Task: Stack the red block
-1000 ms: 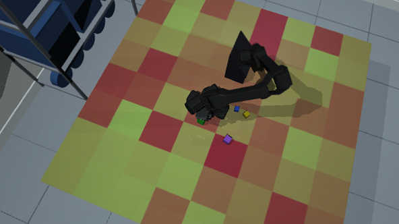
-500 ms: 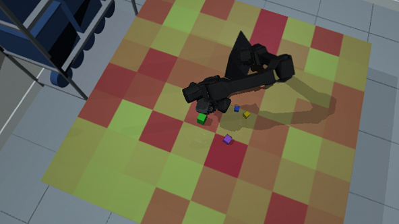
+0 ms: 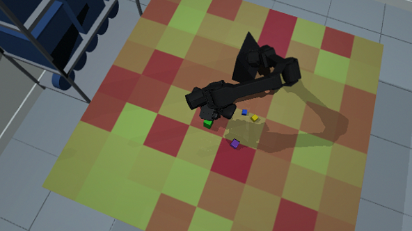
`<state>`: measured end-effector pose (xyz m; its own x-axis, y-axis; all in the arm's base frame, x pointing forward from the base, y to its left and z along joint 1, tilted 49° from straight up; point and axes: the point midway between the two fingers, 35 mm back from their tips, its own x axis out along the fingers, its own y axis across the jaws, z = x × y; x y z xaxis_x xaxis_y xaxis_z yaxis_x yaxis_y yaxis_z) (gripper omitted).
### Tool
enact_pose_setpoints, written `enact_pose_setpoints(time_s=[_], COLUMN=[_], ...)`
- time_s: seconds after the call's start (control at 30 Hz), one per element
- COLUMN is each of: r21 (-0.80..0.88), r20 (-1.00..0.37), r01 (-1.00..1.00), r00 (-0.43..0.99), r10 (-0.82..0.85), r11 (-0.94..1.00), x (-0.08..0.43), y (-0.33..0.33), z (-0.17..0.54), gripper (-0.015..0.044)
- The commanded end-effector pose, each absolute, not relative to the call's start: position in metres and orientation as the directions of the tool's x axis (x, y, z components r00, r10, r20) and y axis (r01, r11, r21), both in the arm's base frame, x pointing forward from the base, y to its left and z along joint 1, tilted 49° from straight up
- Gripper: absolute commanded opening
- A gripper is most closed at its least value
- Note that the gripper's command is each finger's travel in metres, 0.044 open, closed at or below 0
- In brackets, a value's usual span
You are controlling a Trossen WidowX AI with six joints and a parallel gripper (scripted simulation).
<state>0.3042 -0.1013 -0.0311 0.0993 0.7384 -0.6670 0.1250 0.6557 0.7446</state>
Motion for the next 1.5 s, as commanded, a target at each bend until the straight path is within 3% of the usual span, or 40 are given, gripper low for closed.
enact_pose_setpoints(time_s=[0.0, 1.47], r21=[0.746, 0.748], r20=[-0.665, -0.663], r01=[0.128, 0.126], r00=[0.103, 0.104], r10=[0.740, 0.742], r11=[0.653, 0.651], x=[0.317, 0.336], y=[-0.104, -0.066], z=[-0.031, -0.067], gripper=[0.0000, 0.0000])
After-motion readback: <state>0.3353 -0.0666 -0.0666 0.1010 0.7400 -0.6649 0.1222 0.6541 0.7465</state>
